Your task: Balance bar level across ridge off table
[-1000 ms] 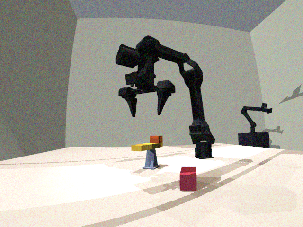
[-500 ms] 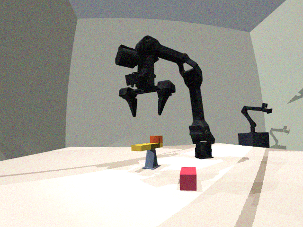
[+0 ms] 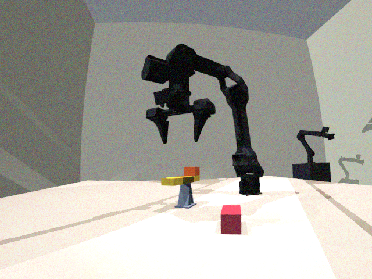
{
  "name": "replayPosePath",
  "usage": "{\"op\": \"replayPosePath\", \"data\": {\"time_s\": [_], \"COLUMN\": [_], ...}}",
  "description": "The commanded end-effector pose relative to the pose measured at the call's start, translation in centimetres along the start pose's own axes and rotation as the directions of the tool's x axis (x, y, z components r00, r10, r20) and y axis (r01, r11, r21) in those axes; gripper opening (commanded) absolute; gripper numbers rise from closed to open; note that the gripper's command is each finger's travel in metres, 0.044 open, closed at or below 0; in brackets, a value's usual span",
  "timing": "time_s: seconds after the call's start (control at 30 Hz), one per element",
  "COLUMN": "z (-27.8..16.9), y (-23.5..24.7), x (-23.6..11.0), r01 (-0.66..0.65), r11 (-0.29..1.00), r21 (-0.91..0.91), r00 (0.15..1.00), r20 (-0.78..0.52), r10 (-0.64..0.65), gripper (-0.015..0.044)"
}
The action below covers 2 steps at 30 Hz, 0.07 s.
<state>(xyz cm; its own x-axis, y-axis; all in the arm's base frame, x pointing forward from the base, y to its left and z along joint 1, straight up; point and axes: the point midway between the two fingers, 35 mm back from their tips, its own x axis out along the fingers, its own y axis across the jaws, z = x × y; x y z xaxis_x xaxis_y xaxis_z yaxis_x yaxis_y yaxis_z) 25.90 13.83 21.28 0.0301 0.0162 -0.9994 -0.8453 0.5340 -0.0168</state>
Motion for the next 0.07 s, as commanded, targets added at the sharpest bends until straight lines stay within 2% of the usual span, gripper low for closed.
{"op": "replayPosePath", "data": {"time_s": [0.0,0.03], "z": [-0.01,-0.01], "y": [0.01,0.01], "x": [0.0,0.0], "r01": [-0.001,-0.001], "r11": [1.0,1.0], "r21": [0.0,0.0], "r00": [1.0,1.0], "r20": [-0.001,-0.001], "r10": [0.001,0.001], "gripper": [0.044,0.044]}}
